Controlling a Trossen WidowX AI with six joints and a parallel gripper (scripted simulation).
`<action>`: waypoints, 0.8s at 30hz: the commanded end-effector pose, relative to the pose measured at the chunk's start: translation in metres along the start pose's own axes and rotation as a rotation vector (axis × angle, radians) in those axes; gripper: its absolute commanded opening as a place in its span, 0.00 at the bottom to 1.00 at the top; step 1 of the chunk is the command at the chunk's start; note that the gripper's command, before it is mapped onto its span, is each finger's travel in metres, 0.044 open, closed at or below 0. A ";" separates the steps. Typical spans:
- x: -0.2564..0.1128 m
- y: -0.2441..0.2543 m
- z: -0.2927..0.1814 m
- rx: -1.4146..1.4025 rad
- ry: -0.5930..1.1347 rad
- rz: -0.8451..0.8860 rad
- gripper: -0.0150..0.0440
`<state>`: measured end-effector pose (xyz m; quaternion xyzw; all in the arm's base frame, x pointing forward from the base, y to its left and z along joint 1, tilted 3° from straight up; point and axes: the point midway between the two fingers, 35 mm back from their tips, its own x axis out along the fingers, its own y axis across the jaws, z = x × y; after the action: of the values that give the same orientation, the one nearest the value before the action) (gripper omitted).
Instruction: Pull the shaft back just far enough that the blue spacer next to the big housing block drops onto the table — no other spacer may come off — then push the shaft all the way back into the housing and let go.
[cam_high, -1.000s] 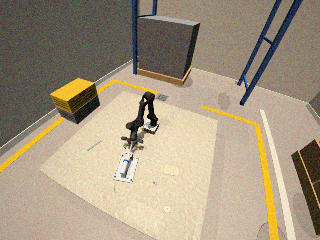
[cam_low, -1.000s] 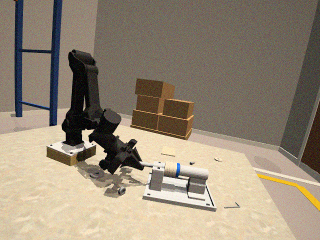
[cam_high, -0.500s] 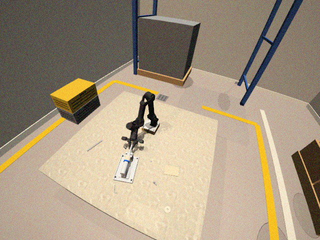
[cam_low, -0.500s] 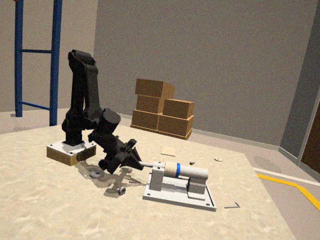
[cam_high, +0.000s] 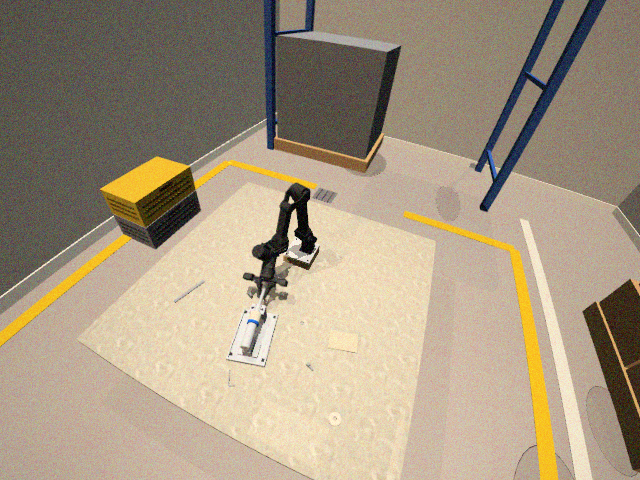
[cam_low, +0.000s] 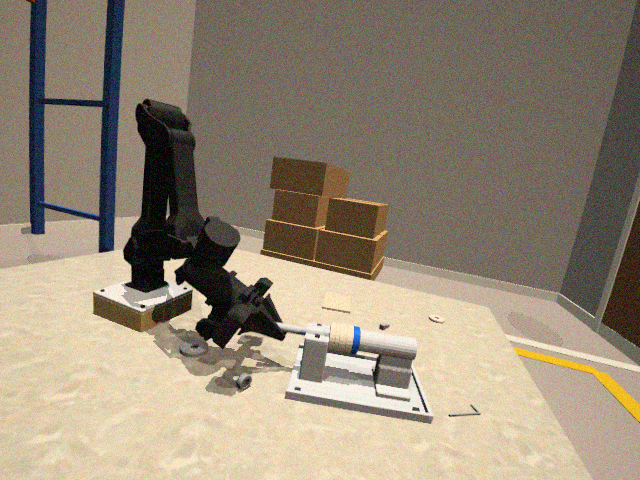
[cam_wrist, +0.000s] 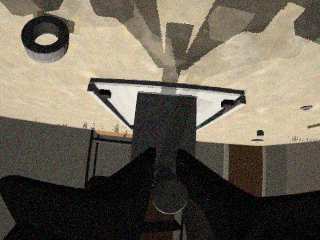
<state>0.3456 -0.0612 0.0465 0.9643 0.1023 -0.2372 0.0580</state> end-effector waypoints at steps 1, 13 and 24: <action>-0.001 0.000 0.001 -0.002 -0.001 -0.002 0.25; -0.002 0.000 0.001 -0.002 -0.001 -0.002 0.25; -0.003 0.000 0.002 -0.002 -0.001 -0.002 0.25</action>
<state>0.3427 -0.0619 0.0463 0.9643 0.1024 -0.2373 0.0580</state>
